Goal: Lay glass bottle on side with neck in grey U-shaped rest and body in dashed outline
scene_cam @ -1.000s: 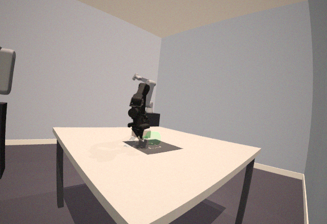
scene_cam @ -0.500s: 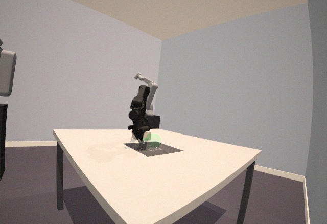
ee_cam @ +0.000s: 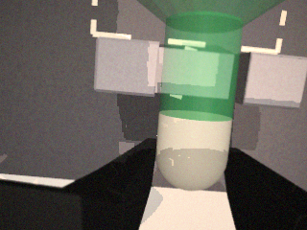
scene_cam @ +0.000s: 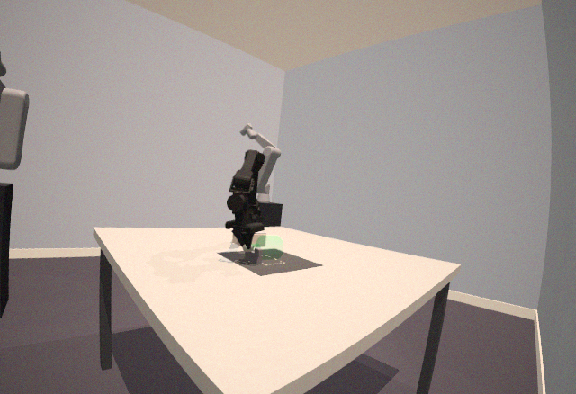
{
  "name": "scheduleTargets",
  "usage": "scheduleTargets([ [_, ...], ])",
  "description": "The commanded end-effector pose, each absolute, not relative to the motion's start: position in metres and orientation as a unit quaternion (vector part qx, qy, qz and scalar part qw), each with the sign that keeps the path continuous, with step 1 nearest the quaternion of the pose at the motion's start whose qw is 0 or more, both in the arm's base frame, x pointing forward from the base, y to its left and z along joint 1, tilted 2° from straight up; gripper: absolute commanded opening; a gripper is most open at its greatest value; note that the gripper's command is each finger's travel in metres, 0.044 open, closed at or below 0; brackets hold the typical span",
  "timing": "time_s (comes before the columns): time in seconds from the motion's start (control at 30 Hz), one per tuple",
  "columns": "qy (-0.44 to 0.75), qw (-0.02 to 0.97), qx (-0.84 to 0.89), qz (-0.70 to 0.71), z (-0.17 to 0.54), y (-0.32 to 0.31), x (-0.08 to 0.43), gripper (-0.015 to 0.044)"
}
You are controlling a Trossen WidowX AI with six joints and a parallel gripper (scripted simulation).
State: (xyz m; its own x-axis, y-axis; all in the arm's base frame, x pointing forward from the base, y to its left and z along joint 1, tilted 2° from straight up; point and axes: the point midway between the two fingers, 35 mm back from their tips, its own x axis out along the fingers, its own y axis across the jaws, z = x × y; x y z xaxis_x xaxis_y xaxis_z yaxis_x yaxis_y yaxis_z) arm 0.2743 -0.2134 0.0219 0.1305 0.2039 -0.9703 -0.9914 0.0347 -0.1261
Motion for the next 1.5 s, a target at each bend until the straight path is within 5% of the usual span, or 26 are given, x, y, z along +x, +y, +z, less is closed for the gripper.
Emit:
scheduleTargets([
  [0.0,0.416,0.587,-0.470,0.512,0.022,-0.208,0.275,0.0125],
  [0.43,0.418,0.585,-0.472,0.510,0.022,-0.213,0.274,0.0125],
  [0.83,0.418,0.585,-0.472,0.510,0.022,-0.213,0.274,0.0440],
  [1.47,0.491,0.522,-0.499,0.487,0.092,-0.206,0.273,0.0440],
])
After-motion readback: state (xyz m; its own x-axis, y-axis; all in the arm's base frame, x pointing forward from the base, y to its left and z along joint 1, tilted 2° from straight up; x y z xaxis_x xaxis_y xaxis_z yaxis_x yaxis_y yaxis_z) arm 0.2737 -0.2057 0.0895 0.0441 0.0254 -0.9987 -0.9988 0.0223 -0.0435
